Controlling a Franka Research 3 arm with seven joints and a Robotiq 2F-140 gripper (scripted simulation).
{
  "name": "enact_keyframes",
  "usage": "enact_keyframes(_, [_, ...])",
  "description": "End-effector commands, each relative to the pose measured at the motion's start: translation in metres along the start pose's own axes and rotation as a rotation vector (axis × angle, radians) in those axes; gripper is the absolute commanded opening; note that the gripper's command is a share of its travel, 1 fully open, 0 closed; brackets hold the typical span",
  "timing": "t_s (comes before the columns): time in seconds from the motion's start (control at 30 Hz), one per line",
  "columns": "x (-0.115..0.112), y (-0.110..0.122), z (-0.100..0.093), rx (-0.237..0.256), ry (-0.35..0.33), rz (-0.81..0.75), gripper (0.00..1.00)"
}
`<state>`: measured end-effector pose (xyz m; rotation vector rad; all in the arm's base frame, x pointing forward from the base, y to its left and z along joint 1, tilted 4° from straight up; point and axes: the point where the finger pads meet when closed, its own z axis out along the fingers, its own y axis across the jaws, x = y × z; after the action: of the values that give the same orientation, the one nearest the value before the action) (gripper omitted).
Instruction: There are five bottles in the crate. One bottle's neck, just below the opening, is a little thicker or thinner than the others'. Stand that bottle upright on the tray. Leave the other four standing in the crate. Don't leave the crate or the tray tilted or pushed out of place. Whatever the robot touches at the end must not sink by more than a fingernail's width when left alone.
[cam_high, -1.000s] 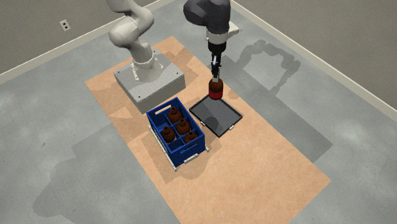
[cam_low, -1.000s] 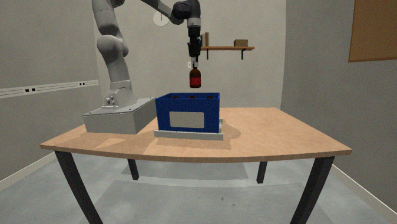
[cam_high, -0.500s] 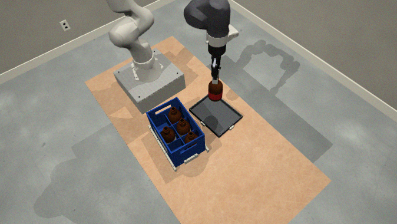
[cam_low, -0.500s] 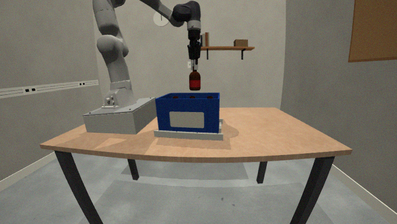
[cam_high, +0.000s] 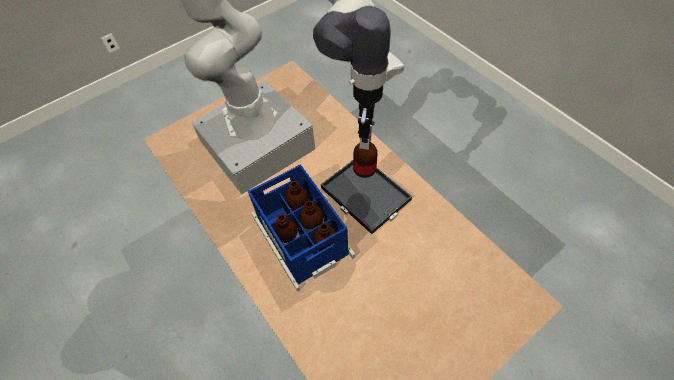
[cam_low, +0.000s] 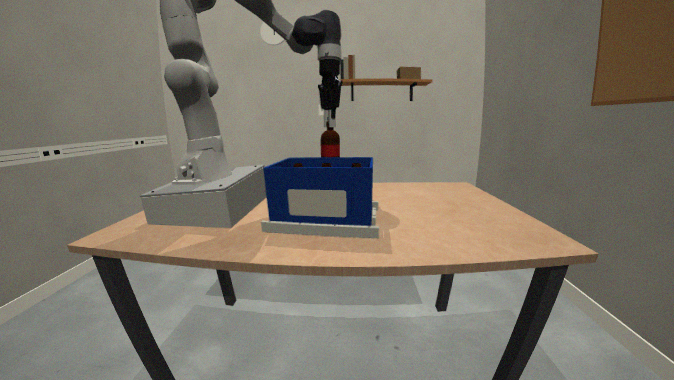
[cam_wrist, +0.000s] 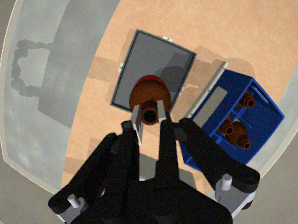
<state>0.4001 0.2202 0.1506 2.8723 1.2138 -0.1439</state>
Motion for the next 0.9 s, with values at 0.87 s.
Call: enact_keyframes(0.87, [0.008, 0.001, 0.075, -0.009, 0.018, 0.002, 0.1])
